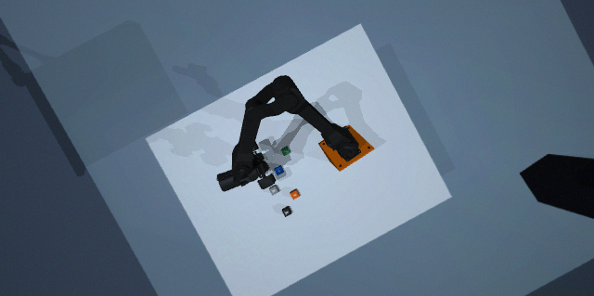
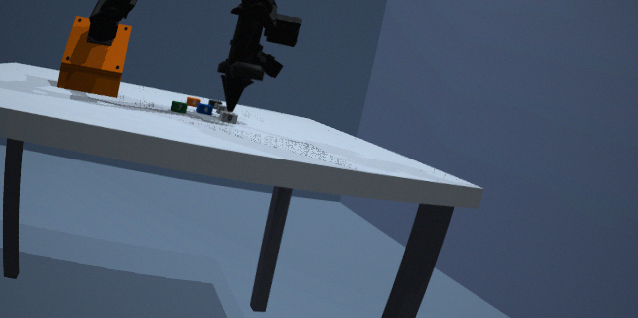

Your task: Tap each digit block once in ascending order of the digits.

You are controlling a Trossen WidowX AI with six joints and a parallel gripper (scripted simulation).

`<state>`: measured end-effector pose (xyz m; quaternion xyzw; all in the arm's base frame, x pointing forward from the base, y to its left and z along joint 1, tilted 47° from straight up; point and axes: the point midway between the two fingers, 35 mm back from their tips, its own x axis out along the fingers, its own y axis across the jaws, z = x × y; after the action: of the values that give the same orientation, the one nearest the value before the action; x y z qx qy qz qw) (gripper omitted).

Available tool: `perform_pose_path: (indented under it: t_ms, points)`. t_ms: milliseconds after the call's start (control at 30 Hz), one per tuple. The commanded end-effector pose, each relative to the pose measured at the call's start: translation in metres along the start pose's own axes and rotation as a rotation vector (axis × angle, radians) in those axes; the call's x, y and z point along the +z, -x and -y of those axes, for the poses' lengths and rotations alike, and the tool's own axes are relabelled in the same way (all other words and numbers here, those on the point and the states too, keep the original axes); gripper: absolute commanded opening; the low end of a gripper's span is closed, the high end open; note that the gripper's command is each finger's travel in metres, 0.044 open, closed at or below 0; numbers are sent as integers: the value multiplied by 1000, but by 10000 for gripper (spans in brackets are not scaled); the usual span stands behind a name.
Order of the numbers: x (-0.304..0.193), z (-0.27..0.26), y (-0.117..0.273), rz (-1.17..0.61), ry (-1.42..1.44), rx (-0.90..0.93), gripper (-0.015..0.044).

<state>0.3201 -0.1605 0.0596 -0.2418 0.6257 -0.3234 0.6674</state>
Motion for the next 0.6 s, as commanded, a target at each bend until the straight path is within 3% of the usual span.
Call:
perform_pose_path:
  t_ms: [0, 267, 400, 567]
  points:
    - [-4, -3, -8, -15, 15, 4, 20]
    - [-4, -3, -8, -15, 15, 4, 20]
    - [-3, -3, 20, -14, 14, 5, 20]
    - [-3, -4, 22, -15, 15, 5, 20]
